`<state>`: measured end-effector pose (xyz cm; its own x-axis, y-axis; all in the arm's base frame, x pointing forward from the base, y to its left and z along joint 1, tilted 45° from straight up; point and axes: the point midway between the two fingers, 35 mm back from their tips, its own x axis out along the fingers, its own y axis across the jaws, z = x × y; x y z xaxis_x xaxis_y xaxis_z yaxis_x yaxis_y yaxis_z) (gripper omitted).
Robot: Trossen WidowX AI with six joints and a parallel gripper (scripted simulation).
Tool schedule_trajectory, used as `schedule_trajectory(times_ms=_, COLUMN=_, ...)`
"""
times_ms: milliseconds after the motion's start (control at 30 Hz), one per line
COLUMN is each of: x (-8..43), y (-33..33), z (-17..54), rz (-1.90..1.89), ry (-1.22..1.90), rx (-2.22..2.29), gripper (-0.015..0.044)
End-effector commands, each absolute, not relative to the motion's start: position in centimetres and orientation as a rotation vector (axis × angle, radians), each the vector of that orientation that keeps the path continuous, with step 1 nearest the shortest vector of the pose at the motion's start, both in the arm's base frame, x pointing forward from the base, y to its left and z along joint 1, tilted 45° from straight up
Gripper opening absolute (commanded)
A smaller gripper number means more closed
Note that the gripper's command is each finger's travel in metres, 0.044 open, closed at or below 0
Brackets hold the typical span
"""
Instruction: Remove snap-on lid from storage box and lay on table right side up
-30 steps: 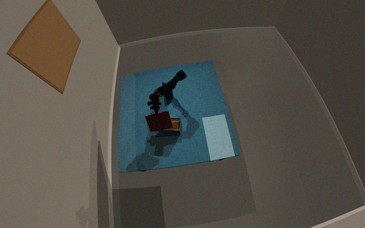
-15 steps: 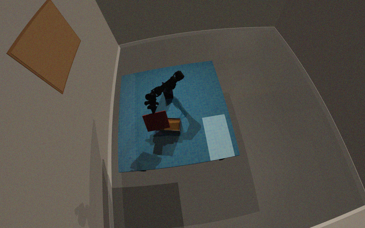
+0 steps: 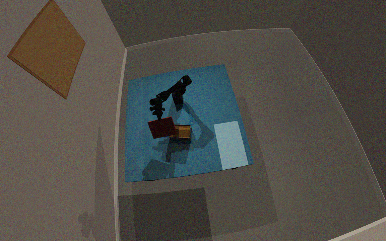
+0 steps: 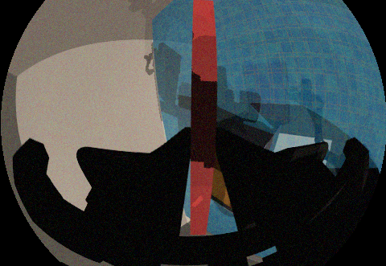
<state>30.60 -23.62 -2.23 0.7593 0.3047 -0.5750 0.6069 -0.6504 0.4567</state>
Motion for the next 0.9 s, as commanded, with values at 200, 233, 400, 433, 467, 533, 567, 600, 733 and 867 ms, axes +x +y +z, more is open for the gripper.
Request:
schedule_trajectory(times_ms=200, x=30.1, y=-25.3, z=-3.4, rz=-0.591, ry=0.673, rx=2.295, gripper=0.0000)
schedule_trajectory(times_ms=233, x=30.0, y=-25.4, z=-3.5, rz=-0.591, ry=0.673, rx=2.295, gripper=0.0000)
schedule_trajectory(times_ms=400, x=29.7, y=-26.1, z=-4.2, rz=-0.591, ry=0.673, rx=2.294, gripper=0.0000)
schedule_trajectory(times_ms=433, x=29.6, y=-26.2, z=-4.3, rz=-0.591, ry=0.673, rx=2.294, gripper=0.0000)
schedule_trajectory(times_ms=467, x=29.6, y=-26.4, z=-4.4, rz=-0.591, ry=0.673, rx=2.294, gripper=0.0000)
schedule_trajectory(times_ms=533, x=29.5, y=-26.6, z=-4.7, rz=-0.591, ry=0.672, rx=2.294, gripper=0.0000)
schedule_trajectory(times_ms=567, x=29.4, y=-26.8, z=-4.8, rz=-0.591, ry=0.672, rx=2.294, gripper=0.0000)
schedule_trajectory(times_ms=600, x=29.3, y=-26.9, z=-5.0, rz=-0.591, ry=0.672, rx=2.293, gripper=0.0000)
schedule_trajectory(times_ms=733, x=29.1, y=-27.5, z=-5.5, rz=-0.592, ry=0.672, rx=2.293, gripper=0.0000)
schedule_trajectory(times_ms=867, x=28.9, y=-28.0, z=-6.0, rz=-0.592, ry=0.672, rx=2.292, gripper=0.0000)
